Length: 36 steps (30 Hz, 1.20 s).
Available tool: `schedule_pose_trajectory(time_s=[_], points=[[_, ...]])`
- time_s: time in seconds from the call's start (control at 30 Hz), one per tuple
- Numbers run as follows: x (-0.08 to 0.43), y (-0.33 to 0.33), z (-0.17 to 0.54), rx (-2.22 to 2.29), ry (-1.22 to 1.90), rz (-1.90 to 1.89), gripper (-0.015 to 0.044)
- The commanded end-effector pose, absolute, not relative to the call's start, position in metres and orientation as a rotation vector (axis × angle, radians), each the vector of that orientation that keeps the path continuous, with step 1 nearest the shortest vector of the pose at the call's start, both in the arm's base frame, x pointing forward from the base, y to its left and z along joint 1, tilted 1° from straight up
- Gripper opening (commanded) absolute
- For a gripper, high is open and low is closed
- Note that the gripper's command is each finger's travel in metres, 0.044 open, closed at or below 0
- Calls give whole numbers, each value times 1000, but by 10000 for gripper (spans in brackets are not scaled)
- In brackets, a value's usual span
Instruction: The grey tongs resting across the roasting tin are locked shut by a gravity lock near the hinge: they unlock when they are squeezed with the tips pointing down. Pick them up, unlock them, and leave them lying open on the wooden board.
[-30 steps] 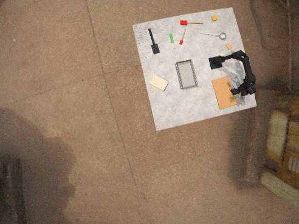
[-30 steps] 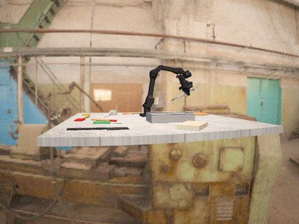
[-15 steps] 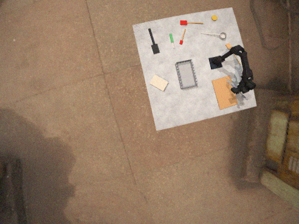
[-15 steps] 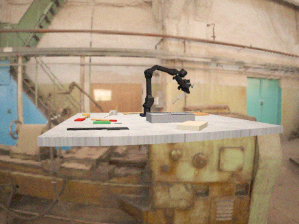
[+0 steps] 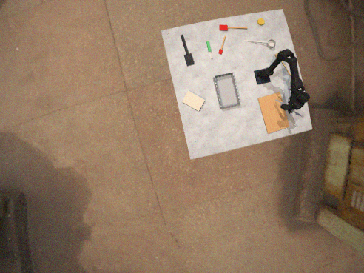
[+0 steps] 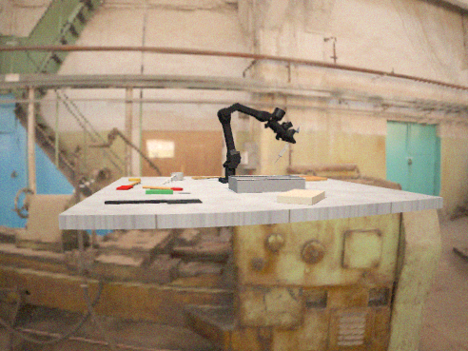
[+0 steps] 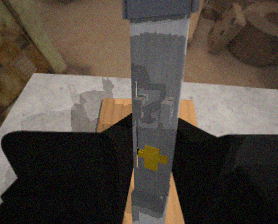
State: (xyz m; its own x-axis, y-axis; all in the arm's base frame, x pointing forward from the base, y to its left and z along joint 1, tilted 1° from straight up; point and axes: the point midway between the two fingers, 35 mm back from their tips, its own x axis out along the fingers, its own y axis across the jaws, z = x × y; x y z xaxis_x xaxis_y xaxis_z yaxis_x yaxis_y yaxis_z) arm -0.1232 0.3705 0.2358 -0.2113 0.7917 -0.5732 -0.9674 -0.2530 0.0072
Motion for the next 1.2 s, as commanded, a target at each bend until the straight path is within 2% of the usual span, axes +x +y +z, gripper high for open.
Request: schedule_pose_trajectory(time_s=[0.0, 0.47, 1.17], points=[[-121, 365, 240, -492, 386, 1773, -150], [-113, 344, 250, -289, 248, 1800, -150], [-113, 344, 250, -286, 246, 1800, -150]])
